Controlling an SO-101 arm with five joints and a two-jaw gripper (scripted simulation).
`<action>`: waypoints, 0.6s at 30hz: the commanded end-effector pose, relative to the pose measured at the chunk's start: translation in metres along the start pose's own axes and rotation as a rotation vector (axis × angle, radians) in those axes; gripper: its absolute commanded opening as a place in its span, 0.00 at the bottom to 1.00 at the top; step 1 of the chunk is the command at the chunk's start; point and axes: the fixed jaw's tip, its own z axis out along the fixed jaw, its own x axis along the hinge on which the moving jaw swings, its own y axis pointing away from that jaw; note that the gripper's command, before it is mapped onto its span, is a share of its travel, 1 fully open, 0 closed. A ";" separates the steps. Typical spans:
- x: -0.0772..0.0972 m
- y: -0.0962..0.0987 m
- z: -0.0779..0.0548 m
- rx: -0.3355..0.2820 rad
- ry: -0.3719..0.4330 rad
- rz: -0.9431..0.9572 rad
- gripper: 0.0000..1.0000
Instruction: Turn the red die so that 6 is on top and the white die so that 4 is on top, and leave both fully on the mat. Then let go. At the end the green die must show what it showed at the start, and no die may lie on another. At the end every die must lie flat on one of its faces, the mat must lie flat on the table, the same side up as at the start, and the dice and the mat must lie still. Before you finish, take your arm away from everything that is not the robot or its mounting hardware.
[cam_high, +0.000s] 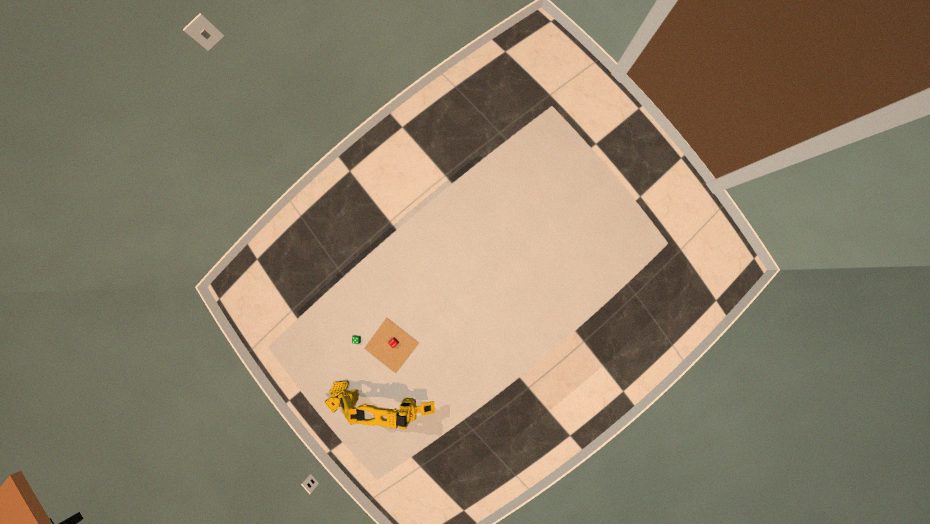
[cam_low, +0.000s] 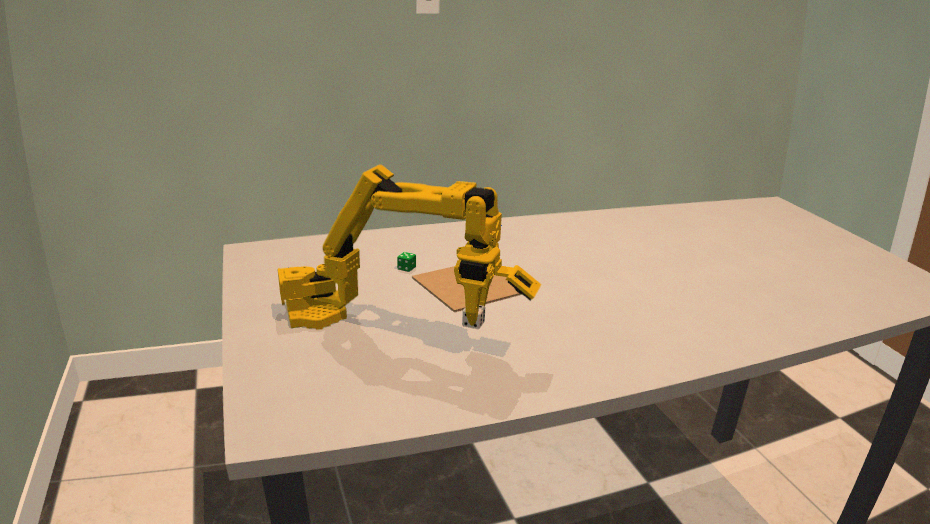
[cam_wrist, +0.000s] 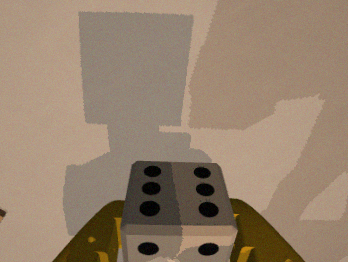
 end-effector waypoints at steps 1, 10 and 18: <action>-0.007 0.001 -0.017 0.004 -0.082 -0.004 0.00; -0.006 0.008 -0.017 0.003 -0.077 -0.029 0.00; 0.001 0.046 -0.016 -0.003 -0.070 -0.185 0.00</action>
